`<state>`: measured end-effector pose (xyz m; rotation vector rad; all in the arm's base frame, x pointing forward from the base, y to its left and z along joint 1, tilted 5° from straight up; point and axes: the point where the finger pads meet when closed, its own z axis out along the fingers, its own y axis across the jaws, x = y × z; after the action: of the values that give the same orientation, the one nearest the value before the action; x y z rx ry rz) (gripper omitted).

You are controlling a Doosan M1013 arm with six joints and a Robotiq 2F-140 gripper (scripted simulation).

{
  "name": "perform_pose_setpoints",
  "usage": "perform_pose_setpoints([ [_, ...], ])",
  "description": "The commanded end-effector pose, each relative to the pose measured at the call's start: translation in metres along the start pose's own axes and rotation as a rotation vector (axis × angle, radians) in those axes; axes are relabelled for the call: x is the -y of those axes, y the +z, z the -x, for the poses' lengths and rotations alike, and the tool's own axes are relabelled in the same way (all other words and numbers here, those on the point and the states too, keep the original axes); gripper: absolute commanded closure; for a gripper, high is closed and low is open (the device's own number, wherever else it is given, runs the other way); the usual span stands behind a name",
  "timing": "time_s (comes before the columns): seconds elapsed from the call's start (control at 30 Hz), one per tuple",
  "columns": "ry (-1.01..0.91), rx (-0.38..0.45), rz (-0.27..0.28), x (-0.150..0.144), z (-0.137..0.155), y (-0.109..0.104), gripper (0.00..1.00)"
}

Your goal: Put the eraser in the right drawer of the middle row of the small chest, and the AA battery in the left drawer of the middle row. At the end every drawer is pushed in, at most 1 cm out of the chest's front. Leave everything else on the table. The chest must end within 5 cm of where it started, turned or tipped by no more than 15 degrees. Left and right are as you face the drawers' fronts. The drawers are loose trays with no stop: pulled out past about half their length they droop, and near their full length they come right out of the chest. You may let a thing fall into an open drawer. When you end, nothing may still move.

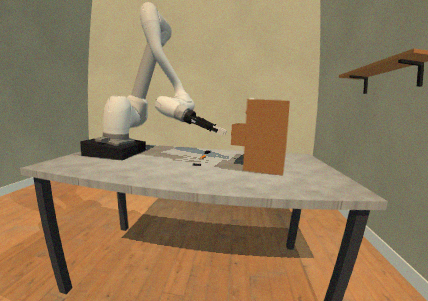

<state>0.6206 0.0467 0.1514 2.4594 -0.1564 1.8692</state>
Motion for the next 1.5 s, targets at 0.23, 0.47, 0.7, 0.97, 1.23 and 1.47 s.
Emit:
perform_pose_setpoints([
  [0.23,0.003,-0.004,0.0,0.001,0.001,-0.016,0.8],
  [0.47,0.003,-0.004,0.0,0.001,0.0,-0.052,0.8],
  [0.7,0.003,-0.004,0.0,0.001,0.0,-0.062,0.8],
  [0.97,0.003,-0.002,0.0,0.001,0.0,-0.063,0.8],
  [1.23,0.003,0.01,0.001,0.001,-0.001,-0.064,0.8],
  [1.47,0.003,0.043,0.0,0.001,-0.002,-0.068,0.8],
])
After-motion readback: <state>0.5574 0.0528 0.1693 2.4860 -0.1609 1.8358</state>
